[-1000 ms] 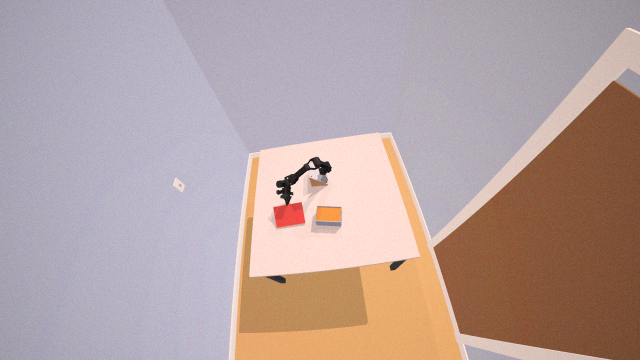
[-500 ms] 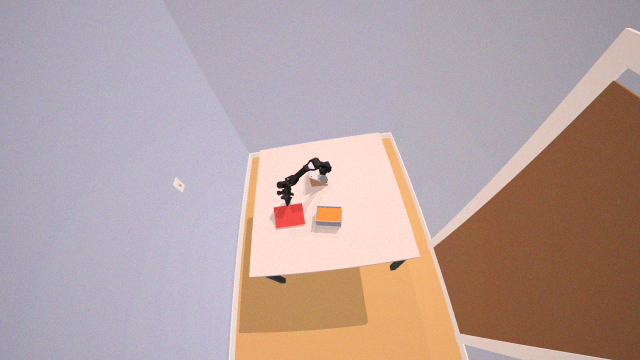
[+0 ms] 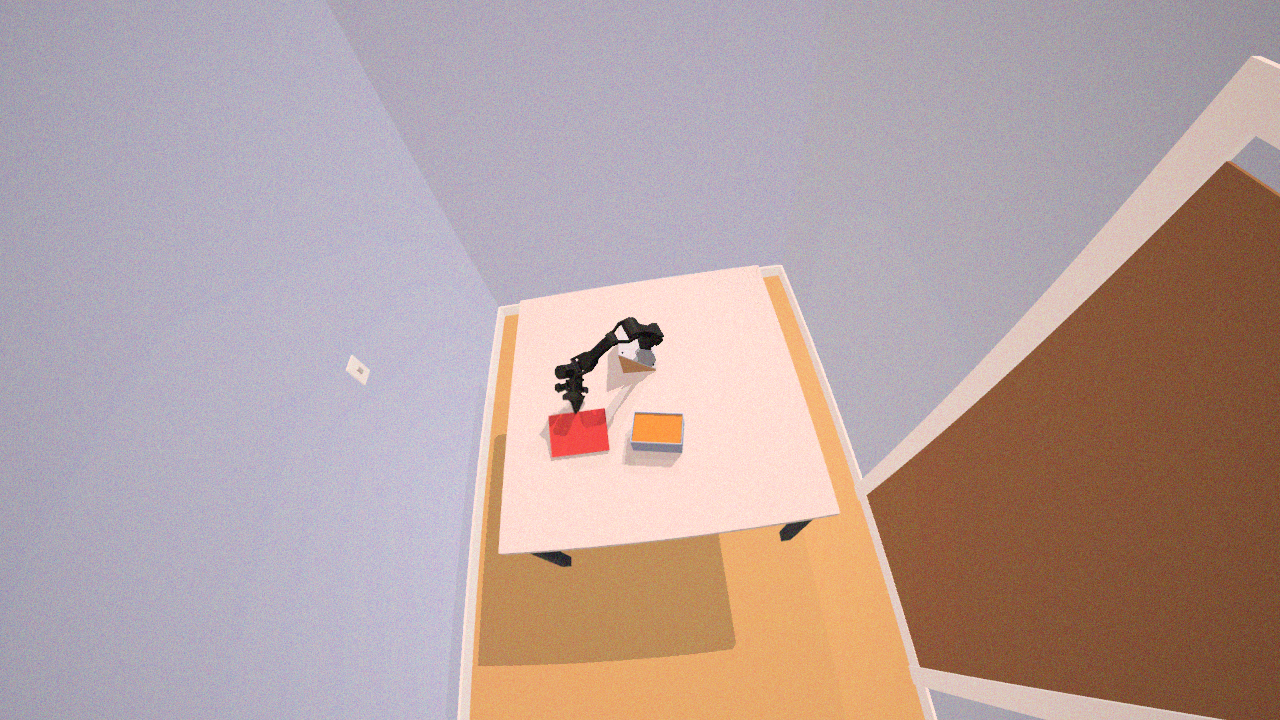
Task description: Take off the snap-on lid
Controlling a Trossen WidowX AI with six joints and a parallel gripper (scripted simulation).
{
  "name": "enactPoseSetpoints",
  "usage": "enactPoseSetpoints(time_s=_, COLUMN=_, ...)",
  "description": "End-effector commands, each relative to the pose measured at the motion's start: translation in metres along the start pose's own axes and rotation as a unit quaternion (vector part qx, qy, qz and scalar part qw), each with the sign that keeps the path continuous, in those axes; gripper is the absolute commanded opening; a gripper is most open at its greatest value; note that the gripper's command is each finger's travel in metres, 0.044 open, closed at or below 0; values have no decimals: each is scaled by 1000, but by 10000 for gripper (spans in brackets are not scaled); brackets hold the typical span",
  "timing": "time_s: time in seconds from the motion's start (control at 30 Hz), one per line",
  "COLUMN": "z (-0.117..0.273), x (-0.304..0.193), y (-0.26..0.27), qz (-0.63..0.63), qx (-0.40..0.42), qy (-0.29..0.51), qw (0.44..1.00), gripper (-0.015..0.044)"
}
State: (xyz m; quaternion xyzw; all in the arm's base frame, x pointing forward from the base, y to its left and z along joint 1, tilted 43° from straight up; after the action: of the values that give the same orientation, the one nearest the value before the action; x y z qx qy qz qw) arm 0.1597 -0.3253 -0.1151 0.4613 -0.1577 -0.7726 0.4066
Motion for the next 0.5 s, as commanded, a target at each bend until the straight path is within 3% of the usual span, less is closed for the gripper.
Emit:
enactPoseSetpoints(time_s=0.0, z=1, x=0, y=3, qz=-5, qx=-5, qy=1, qw=1000, gripper=53)
enactPoseSetpoints(time_s=0.27, z=1, x=1, y=4, qz=-7, qx=-7, qy=2, qw=1000, gripper=262)
enactPoseSetpoints(time_s=0.33, z=1, x=1, y=4, qz=-7, qx=-7, qy=2, qw=1000, gripper=275)
enactPoseSetpoints(time_s=0.47, z=6, x=-1, y=-2, qz=-7, qx=-8, qy=2, qw=1000, gripper=380)
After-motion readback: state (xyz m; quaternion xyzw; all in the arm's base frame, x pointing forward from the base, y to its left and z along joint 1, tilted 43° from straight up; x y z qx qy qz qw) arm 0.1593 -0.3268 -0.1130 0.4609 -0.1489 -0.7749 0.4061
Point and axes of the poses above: the point midway between the two fingers, 35 mm back from their tips, its own z axis back along the fingers, its own y axis across the jaws, x = y × z, the point moved 10 cm from there along z, back along the fingers, and after that the axes turned 6 degrees about z, right-handed, at the moved point
